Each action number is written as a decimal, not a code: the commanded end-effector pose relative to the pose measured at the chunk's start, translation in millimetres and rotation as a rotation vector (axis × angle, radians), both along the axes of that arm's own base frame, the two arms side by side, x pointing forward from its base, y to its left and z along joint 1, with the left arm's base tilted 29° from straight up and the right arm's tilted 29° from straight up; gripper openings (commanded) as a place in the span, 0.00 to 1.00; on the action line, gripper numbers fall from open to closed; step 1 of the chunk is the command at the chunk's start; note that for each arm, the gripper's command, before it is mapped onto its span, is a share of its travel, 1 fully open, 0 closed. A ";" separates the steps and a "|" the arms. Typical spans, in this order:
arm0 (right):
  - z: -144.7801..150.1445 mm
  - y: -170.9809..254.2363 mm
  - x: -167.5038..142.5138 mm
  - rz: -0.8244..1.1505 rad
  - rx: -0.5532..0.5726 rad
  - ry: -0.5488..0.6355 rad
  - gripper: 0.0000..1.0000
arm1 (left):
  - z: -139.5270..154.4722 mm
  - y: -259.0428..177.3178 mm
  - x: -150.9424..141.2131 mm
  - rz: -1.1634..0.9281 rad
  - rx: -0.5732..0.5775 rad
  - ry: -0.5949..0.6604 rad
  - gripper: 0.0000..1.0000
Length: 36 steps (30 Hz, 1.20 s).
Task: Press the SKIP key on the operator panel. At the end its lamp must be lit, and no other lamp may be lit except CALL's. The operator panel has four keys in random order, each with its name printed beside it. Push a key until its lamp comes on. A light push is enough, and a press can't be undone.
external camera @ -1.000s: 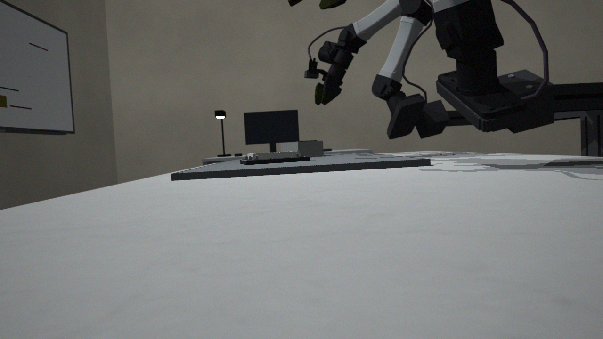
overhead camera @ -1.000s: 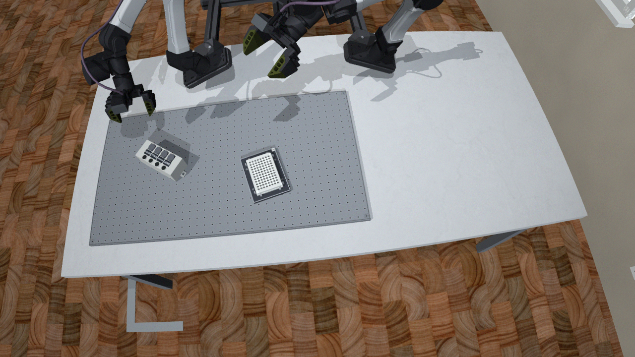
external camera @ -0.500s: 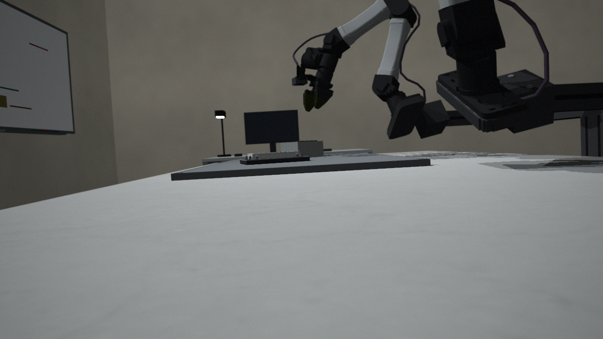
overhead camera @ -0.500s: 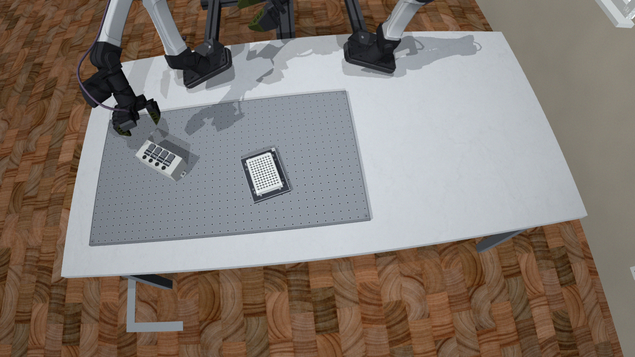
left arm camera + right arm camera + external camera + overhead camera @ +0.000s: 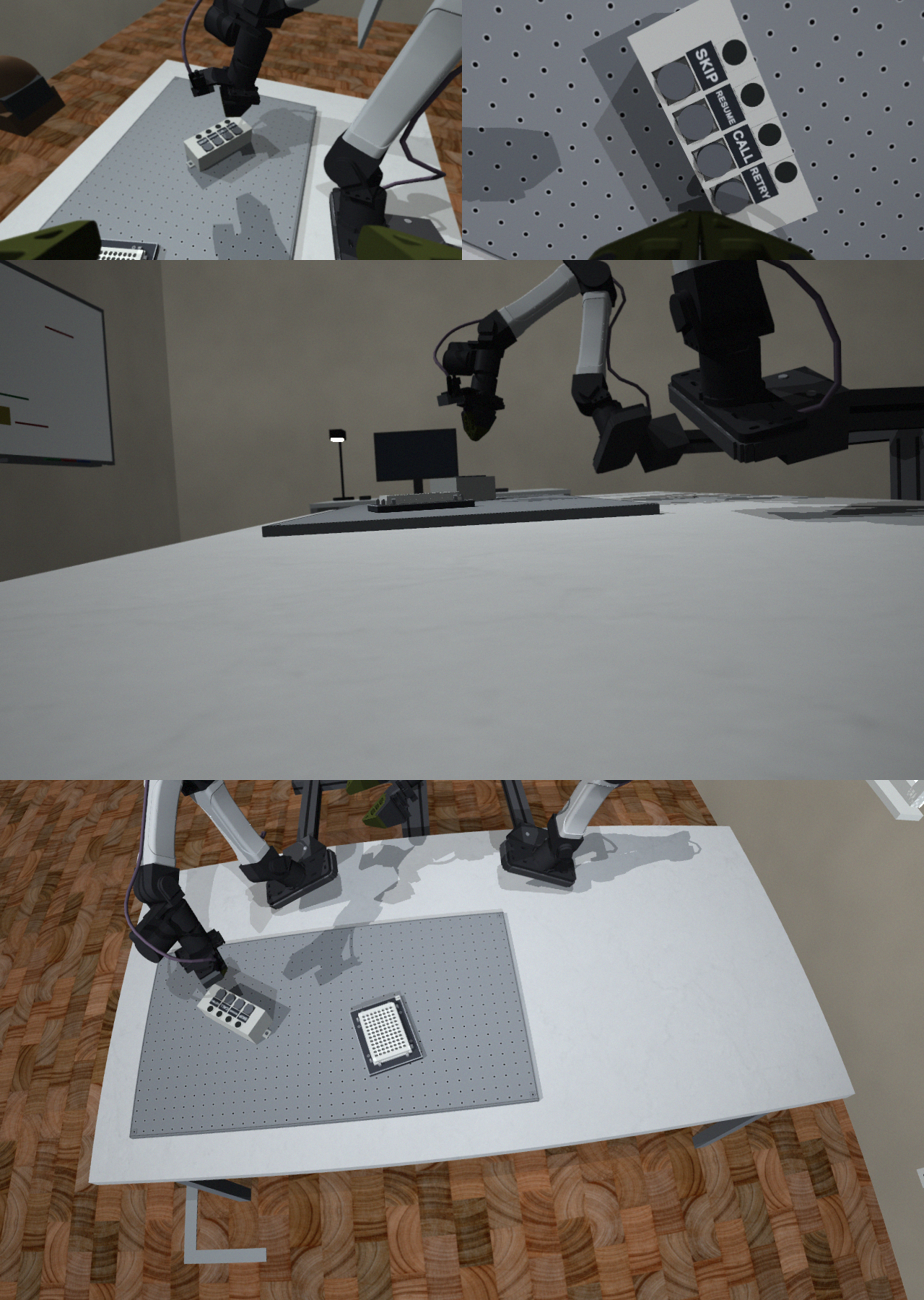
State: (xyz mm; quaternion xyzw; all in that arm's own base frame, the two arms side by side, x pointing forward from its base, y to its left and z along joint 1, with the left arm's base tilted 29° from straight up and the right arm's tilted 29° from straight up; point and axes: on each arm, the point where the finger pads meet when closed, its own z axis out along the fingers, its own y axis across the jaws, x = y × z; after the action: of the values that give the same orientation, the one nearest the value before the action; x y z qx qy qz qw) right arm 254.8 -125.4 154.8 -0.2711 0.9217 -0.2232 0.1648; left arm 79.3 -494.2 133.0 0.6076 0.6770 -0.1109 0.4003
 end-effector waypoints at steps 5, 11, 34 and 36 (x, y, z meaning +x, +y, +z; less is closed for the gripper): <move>-12.1 4.5 26.0 0.146 -0.173 0.215 0.00 | -42.9 19.4 23.8 0.092 0.100 -0.013 1.00; -29.2 13.5 42.7 0.231 -0.226 0.333 0.00 | -63.9 23.9 36.7 0.109 0.128 -0.033 1.00; -54.7 7.7 57.8 0.256 -0.229 0.365 0.00 | -113.3 25.4 59.2 0.060 0.159 -0.060 1.00; -59.7 6.6 56.8 0.258 -0.227 0.372 0.00 | -118.8 26.8 60.9 0.054 0.165 -0.062 1.00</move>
State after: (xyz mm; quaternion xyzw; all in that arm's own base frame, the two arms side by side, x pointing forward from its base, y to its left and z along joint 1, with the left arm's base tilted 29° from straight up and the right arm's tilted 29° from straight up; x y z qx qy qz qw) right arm 306.8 -113.5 96.6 -0.4394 0.8652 -0.2411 -0.0171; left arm 137.9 -467.2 24.8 0.6140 0.6946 -0.0226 0.3743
